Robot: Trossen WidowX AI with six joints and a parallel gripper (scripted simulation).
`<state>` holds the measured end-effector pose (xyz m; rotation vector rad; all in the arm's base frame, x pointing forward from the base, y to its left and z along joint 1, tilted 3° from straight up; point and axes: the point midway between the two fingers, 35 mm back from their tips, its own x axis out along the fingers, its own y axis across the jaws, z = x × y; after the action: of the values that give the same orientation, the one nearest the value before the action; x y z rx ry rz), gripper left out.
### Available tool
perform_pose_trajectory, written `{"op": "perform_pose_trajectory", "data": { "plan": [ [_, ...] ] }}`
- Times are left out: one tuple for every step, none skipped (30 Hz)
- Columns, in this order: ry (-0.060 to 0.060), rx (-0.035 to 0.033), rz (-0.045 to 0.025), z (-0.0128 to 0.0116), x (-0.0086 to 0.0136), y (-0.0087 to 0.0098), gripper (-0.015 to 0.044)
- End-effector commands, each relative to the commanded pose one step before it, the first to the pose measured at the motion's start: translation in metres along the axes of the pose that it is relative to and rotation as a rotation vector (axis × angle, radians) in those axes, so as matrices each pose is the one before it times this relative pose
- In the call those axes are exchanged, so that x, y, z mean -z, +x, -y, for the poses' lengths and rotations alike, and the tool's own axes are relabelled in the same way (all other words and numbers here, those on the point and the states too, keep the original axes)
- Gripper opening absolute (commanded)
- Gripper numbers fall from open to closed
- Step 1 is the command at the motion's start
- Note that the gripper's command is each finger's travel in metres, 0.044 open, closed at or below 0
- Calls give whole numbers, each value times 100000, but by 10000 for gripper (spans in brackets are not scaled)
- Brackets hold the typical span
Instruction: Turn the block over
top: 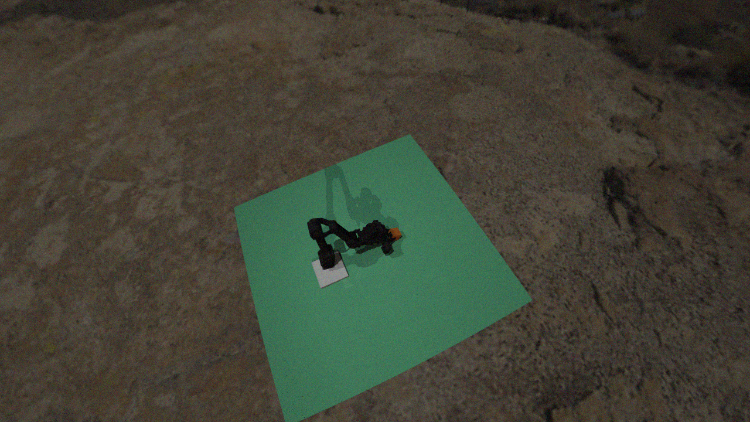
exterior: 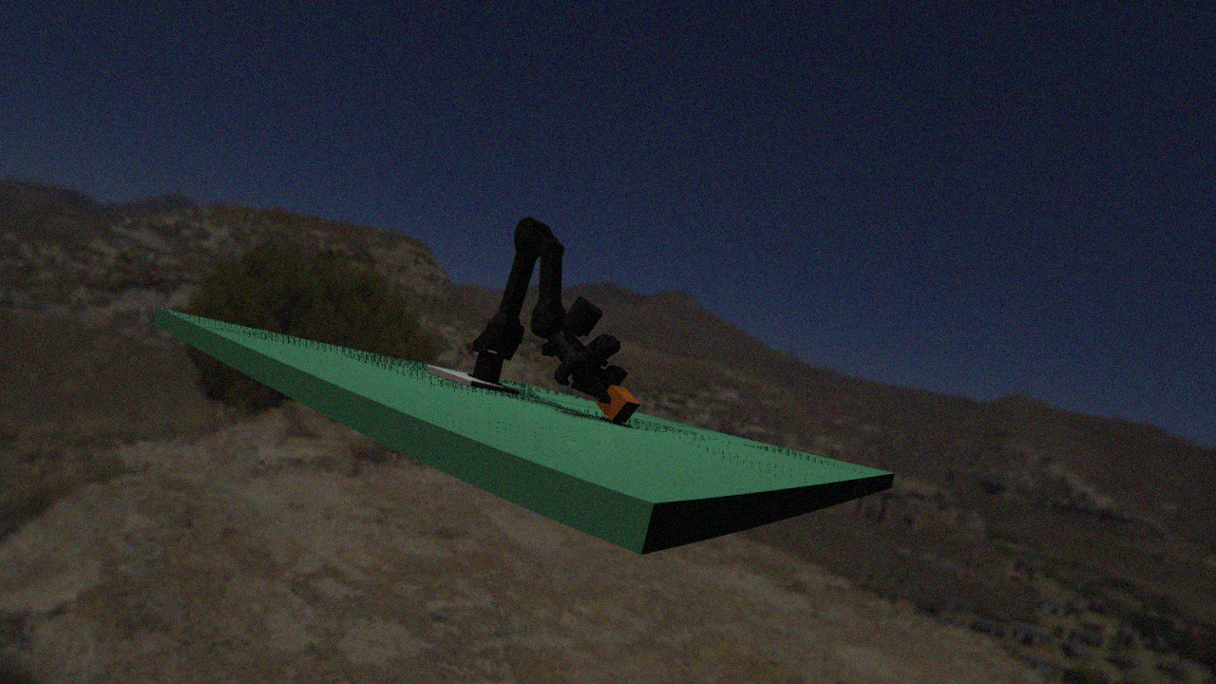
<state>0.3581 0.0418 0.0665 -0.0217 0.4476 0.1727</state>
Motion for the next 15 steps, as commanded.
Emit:
{"op": "perform_pose_trajectory", "data": {
  "plan": [
    [444, -496, 961, -67, -224, -24, 79],
    [0, 0, 0, 0, 0, 0, 105],
    [0, 0, 0, 0, 0, 0, 131],
    [0, 0, 0, 0, 0, 0, 157],
    [0, 0, 0, 0, 0, 0, 184],
    [0, 0, 0, 0, 0, 0, 210],
    [0, 0, 0, 0, 0, 0, 236],
    [0, 0, 0, 0, 0, 0, 262],
    [0, 0, 0, 0, 0, 0, 289],
    [0, 0, 0, 0, 0, 0, 315],
    [0, 0, 0, 0, 0, 0, 341],
    [0, 0, 0, 0, 0, 0, 368],
    [0, 0, 0, 0, 0, 0, 394],
    [0, 0, 0, 0, 0, 0, 420],
    [0, 0, 0, 0, 0, 0, 440]
  ]
}}
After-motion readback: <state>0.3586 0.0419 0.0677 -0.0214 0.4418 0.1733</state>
